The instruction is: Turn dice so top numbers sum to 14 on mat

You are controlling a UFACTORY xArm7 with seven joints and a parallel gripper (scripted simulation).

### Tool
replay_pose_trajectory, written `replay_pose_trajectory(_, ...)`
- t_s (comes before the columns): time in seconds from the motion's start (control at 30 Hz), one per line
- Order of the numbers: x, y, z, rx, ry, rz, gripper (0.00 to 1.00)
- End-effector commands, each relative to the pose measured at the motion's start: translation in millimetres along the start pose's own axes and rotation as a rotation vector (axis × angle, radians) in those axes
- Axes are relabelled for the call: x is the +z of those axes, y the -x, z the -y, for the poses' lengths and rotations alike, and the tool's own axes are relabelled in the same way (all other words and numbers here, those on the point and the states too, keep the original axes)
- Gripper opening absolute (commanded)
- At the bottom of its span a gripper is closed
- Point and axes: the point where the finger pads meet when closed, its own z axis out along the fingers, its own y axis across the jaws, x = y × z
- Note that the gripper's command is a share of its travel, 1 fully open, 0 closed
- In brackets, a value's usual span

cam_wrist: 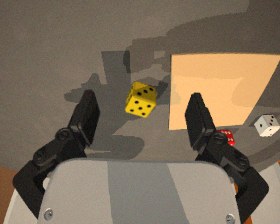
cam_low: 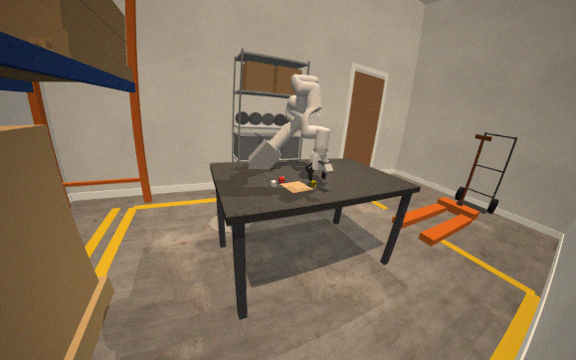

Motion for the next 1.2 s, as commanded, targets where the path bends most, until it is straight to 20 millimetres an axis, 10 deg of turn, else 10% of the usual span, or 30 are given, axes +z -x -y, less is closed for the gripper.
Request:
replay_pose_trajectory(0.0,-13,-2,-1,0.001,0.001,-0.004,1.00)
replay_pose_trajectory(0.5,-95,-1,-1,0.001,0.001,-0.004,1.00)
replay_pose_trajectory(1.17,-97,19,2,0.235,-0.002,-0.005,1.00)
